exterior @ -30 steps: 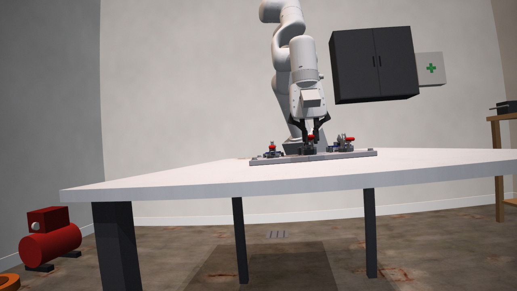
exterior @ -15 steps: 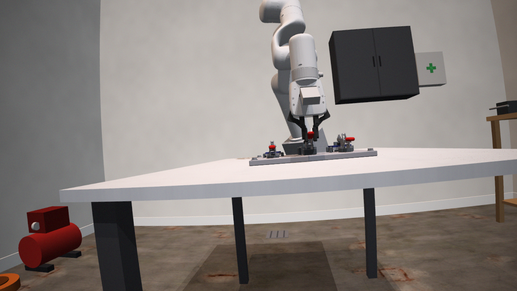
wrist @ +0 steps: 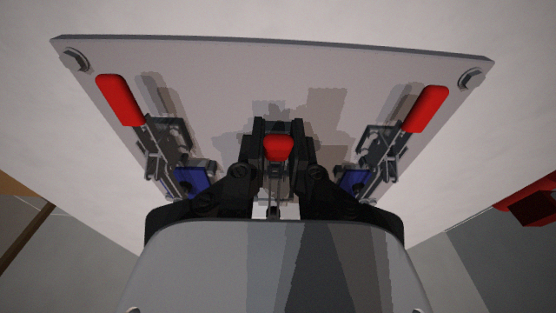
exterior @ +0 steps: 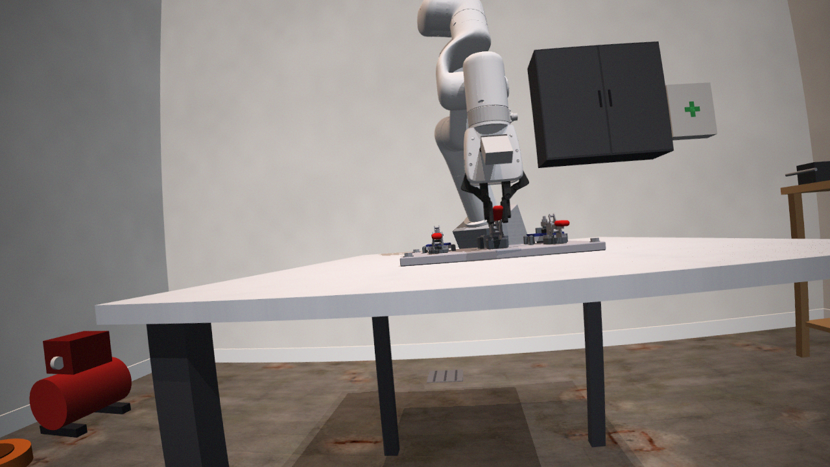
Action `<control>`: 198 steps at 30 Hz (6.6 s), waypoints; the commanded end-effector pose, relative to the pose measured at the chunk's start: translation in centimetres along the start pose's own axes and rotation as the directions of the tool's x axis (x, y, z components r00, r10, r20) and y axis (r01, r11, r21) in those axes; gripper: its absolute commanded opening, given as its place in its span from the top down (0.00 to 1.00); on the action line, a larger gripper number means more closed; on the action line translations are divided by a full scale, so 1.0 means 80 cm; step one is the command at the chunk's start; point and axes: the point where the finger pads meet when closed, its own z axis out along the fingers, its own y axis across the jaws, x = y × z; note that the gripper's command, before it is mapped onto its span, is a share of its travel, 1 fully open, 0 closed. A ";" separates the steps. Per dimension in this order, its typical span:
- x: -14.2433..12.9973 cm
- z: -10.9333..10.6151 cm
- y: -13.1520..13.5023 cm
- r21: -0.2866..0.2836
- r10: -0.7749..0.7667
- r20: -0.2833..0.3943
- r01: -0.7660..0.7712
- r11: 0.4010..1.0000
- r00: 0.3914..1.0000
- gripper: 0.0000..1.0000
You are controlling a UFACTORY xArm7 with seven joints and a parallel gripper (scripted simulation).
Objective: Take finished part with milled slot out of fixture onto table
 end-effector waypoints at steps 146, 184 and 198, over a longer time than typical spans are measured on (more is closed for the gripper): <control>-0.046 -0.015 0.000 0.001 -0.001 -0.002 0.001 1.000 1.000 0.53; -0.046 -0.076 0.000 0.001 -0.001 -0.002 0.001 1.000 1.000 0.53; -0.046 -0.068 0.000 0.001 -0.001 -0.002 0.001 1.000 1.000 0.00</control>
